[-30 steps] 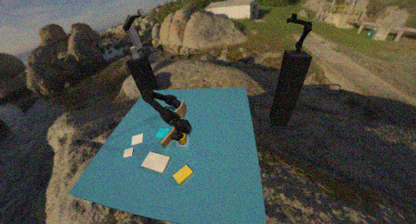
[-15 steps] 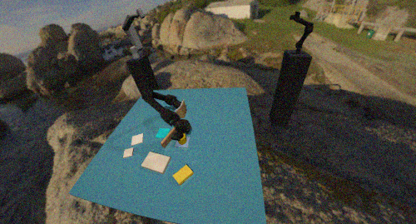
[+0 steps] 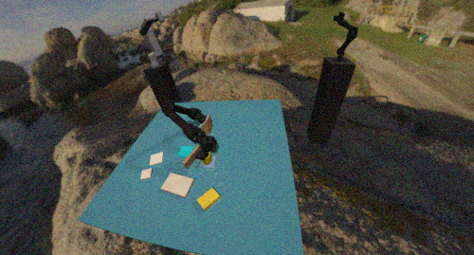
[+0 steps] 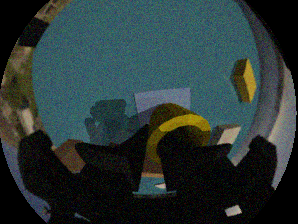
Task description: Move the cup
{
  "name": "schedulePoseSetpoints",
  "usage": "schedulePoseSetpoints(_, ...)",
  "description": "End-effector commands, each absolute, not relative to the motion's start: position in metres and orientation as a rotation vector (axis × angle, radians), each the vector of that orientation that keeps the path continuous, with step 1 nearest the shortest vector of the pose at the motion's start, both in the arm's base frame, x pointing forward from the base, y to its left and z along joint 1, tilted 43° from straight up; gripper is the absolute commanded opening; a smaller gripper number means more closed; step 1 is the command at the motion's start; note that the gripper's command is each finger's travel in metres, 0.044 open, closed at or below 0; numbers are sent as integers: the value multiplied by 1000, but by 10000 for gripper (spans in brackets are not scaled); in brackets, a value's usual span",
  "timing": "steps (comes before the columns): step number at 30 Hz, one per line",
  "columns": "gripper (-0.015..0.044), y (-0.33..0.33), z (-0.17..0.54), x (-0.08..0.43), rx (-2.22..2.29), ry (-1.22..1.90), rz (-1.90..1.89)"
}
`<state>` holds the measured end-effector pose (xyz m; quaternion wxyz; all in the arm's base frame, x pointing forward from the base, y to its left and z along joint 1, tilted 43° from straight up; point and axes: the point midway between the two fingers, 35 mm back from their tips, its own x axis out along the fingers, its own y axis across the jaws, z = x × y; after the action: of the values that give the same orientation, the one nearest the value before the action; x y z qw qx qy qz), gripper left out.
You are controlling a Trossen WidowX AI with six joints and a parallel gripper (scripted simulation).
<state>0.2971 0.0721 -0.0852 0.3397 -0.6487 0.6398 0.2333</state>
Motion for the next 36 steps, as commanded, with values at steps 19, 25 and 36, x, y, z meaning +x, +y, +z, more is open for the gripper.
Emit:
schedulePoseSetpoints(19, 0, 126, -31, 292, -1690, 1668, 612)
schedulePoseSetpoints(25, 0, 132, -25, 288, -1691, 1669, 612)
schedulePoseSetpoints(36, 0, 129, -29, 287, -1702, 1672, 616)
